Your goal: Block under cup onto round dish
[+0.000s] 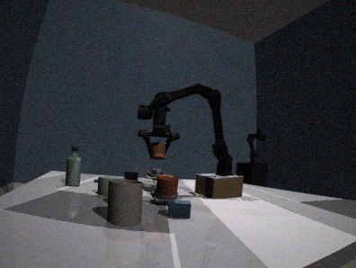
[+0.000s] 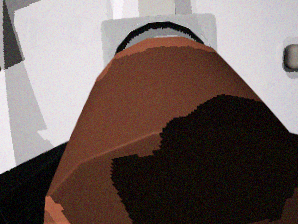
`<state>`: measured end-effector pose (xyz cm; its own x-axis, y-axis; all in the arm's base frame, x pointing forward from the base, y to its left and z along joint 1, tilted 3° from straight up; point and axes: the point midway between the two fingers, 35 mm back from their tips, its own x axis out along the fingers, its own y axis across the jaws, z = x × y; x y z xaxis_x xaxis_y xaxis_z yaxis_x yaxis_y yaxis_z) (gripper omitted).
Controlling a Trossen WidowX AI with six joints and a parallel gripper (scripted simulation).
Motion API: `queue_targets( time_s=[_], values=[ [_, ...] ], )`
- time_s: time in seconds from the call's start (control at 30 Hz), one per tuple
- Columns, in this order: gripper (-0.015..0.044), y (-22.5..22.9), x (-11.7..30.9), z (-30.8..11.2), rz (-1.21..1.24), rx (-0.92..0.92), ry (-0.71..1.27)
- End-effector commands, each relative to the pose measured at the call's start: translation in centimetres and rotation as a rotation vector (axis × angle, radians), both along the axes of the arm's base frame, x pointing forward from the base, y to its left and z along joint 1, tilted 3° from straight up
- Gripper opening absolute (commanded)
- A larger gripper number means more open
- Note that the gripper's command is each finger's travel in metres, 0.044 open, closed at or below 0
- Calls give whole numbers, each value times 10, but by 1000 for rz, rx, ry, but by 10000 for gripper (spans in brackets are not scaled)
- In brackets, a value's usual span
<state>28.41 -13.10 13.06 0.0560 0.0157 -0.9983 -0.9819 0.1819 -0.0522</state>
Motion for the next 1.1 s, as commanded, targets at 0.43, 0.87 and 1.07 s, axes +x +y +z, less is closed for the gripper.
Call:
queue_targets(
  time_s=[0.43,0.87,1.07],
  values=[
    [0,0,0,0,0,-1,-2],
    [0,-36,-17,-17,1,-5,-1],
    [0,-58,-31,-28,1,-7,-1]
  ],
)
